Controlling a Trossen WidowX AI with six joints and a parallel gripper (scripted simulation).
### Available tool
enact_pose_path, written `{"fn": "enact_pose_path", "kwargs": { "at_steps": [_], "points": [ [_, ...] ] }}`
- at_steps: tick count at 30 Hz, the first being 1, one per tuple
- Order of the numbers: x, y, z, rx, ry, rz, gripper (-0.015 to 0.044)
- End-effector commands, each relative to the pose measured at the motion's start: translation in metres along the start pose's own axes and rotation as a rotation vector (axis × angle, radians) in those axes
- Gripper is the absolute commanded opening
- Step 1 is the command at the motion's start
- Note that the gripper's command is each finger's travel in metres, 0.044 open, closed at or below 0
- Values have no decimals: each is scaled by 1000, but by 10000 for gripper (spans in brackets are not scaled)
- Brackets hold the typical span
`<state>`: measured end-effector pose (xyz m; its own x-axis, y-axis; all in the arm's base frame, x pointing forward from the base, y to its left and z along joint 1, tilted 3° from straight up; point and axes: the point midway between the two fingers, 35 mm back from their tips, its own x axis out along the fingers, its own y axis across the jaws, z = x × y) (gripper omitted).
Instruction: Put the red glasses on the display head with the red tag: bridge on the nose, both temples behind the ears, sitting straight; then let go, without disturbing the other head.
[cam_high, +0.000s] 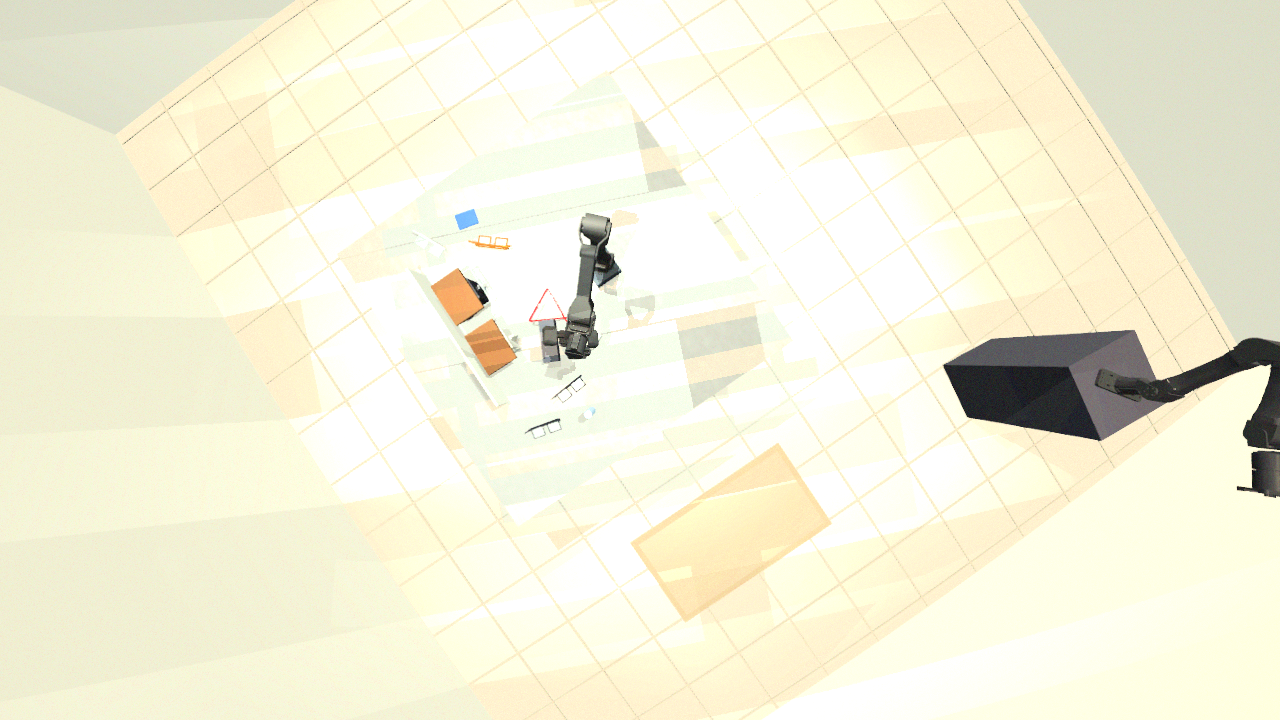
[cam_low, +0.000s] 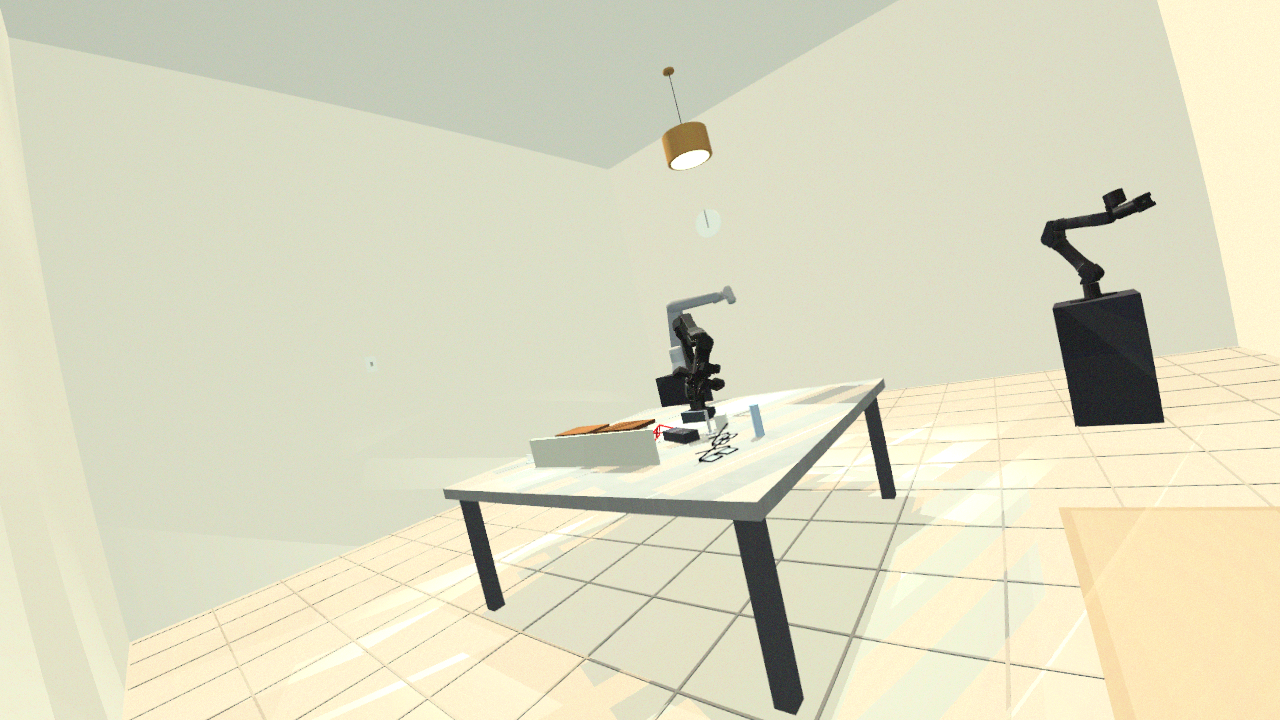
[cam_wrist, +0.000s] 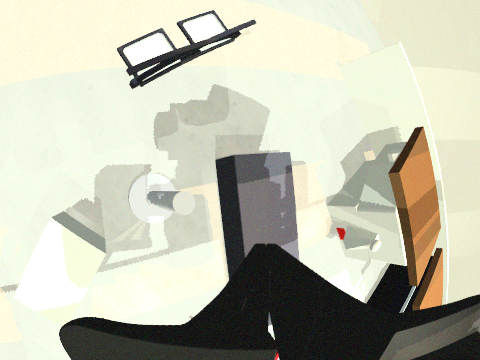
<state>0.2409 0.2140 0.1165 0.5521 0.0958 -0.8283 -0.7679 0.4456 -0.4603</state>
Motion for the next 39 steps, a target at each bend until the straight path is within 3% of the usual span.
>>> {"fn": "enact_pose_path", "kwargs": {
  "at_steps": [1, 6, 39],
  "points": [
    [-24, 75, -33, -745, 35, 460, 0],
    [-39, 97, -48, -975, 3, 630, 0],
    [-20, 108, -53, -977, 2, 632, 0]
  ]
}}
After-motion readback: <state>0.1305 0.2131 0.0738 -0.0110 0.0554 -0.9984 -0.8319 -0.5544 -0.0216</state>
